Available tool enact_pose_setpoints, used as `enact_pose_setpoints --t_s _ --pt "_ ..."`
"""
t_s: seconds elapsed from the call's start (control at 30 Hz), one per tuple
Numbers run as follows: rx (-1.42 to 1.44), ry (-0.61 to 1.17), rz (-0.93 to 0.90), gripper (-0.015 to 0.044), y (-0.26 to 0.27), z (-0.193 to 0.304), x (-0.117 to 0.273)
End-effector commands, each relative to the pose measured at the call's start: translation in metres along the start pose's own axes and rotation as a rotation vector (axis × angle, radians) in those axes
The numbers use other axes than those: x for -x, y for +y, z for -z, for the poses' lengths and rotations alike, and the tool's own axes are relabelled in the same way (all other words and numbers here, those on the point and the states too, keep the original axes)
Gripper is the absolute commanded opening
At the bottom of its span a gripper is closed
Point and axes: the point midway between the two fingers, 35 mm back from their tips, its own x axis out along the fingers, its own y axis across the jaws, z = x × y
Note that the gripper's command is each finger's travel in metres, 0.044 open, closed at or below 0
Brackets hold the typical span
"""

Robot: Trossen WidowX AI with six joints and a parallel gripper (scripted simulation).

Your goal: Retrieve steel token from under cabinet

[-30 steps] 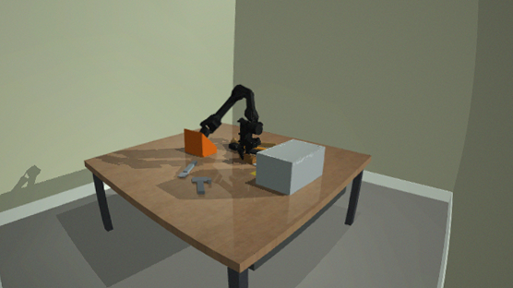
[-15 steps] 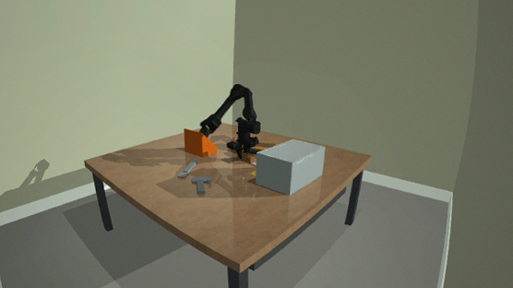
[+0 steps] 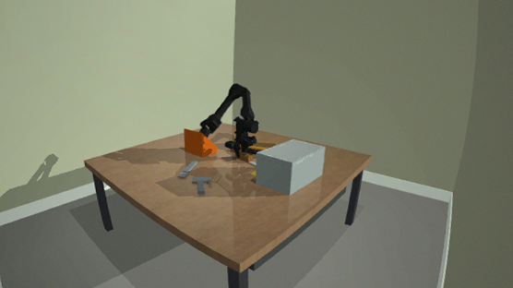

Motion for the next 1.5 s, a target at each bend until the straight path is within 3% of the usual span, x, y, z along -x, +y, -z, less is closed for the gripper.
enact_pose_setpoints --t_s 0.0,1.47 --pt "-0.006 0.003 -0.001 0.0000 0.000 0.006 -0.001" --pt "-0.102 0.003 -0.001 0.0000 0.034 0.016 0.003"
